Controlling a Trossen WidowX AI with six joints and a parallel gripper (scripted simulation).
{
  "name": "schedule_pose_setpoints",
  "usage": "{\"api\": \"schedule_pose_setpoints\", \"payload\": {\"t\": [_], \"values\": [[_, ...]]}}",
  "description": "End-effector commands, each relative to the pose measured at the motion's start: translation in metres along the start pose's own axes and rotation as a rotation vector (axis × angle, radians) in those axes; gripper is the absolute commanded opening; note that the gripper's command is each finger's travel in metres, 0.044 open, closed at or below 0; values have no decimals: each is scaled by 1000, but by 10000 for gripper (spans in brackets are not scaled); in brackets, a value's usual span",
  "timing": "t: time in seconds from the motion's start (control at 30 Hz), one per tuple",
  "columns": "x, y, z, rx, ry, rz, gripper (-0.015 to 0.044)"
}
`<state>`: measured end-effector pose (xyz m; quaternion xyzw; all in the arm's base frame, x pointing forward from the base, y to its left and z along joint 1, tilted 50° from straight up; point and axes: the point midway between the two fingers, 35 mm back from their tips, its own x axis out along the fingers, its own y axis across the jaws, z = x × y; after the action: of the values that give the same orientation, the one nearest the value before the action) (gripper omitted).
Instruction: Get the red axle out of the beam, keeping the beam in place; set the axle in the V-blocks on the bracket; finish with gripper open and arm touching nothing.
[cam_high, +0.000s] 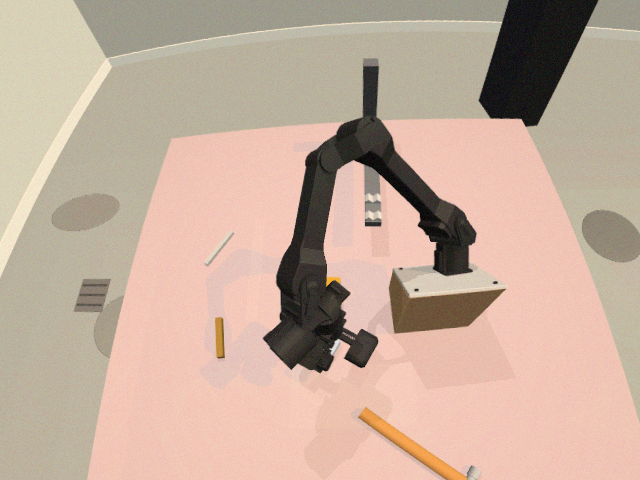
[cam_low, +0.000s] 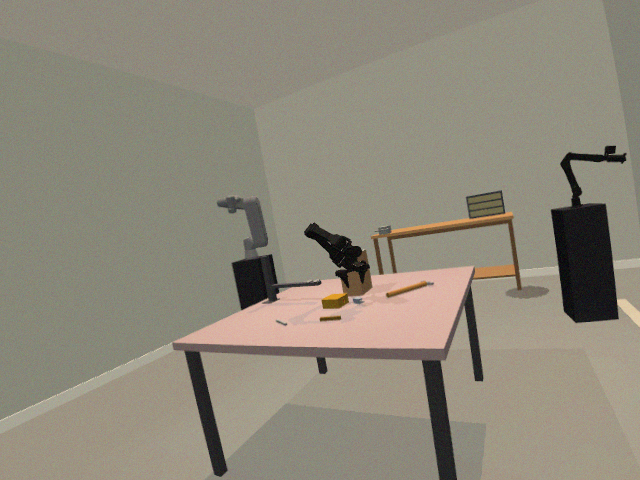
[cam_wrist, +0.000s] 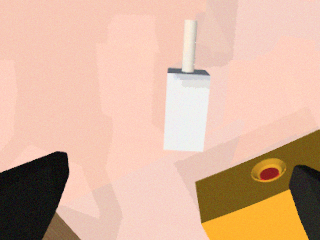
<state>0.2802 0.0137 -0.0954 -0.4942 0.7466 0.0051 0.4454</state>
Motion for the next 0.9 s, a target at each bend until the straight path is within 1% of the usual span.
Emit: {"api": "schedule_pose_setpoints", "payload": {"t": [0.0, 0.17, 0.3, 0.47, 0.87], "values": [[4, -4, 2, -12, 13, -10, 440], [37, -5, 1, -12, 15, -11, 440], [37, -5, 1, -12, 15, -11, 440], [51, -5, 0, -12, 15, -12, 440], [62, -5, 0, -12, 15, -12, 440]]}}
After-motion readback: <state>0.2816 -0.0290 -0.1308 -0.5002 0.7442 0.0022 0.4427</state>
